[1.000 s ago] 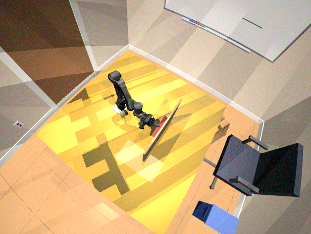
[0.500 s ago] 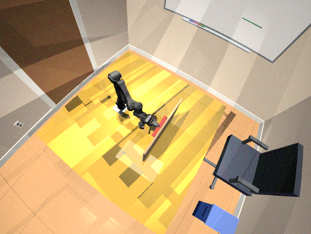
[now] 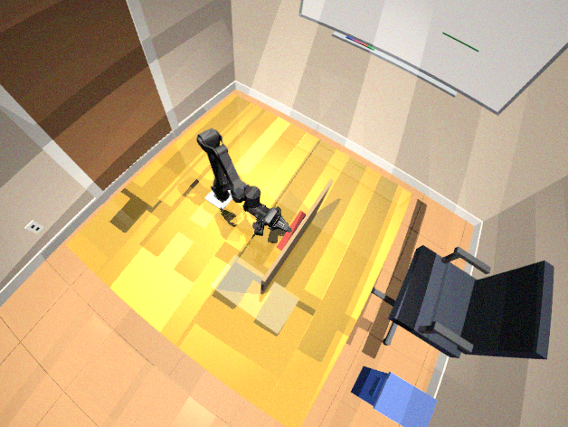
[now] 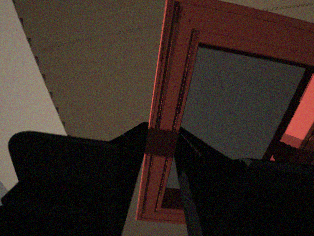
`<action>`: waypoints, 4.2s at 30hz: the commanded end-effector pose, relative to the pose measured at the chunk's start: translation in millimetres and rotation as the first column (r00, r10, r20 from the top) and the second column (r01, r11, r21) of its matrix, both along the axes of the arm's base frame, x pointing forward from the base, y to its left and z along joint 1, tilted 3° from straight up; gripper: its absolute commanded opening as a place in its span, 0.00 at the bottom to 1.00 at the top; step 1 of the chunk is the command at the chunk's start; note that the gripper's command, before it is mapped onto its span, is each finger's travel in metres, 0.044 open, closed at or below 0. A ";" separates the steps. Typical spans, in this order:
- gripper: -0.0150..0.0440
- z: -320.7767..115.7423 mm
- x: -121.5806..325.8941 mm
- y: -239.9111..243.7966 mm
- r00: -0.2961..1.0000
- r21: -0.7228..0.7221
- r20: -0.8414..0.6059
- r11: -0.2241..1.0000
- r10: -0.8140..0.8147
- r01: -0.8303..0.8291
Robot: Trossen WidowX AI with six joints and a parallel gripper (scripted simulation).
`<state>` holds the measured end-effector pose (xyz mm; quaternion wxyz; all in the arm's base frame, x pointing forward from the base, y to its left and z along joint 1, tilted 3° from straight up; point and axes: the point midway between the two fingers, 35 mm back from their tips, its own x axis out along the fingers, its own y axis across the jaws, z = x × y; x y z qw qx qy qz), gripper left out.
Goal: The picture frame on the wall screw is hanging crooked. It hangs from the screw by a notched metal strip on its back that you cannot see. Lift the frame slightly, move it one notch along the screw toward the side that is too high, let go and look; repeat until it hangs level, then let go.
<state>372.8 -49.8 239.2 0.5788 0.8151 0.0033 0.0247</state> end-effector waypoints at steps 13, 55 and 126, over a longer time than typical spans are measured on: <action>0.25 4.3 0.2 1.1 1.000 -0.005 0.012 1.000 0.000 0.000; 0.25 7.4 -0.1 6.7 1.000 -0.005 0.012 1.000 0.000 0.000; 0.25 -3.9 0.5 11.1 1.000 -0.094 0.008 0.996 0.000 0.001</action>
